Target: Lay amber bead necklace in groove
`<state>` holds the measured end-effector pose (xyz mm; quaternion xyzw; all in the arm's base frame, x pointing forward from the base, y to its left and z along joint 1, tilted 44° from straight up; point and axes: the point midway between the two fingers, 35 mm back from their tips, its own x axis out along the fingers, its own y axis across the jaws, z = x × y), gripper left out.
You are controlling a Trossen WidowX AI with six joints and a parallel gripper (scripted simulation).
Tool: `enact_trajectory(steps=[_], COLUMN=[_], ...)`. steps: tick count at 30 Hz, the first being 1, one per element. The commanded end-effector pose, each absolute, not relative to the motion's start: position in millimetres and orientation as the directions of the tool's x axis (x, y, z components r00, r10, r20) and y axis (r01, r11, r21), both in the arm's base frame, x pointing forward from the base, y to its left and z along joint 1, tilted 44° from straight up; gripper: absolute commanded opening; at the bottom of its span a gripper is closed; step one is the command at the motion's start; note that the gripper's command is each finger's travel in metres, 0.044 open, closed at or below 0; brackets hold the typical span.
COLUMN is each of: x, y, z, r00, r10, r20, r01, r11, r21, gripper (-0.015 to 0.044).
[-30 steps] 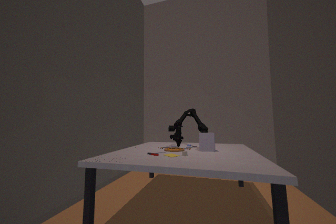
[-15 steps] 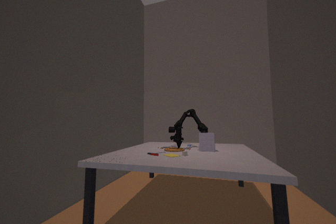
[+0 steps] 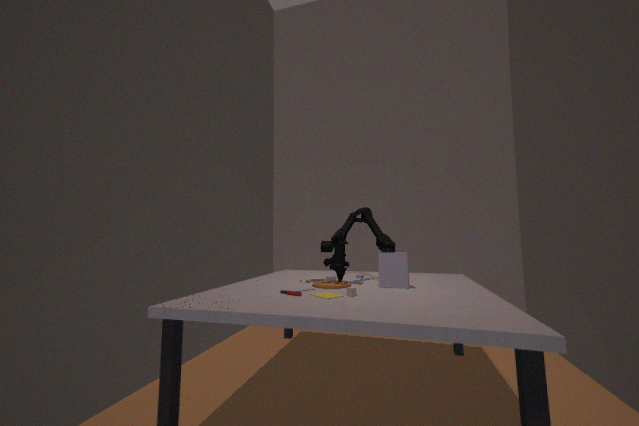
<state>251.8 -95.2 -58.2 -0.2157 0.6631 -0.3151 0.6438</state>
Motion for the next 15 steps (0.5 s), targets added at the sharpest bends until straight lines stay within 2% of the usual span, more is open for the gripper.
enact_trajectory(steps=[1, 15], x=[252.2, 251.0], y=[-94.5, -88.7], z=[-58.5, -51.9], r00=[-0.077, -0.081], r10=[-0.689, -0.692], r20=[-0.721, -0.718], r01=[0.121, 0.115], r11=[0.711, 0.709], r21=[-0.692, -0.696], gripper=[0.0, 0.0])
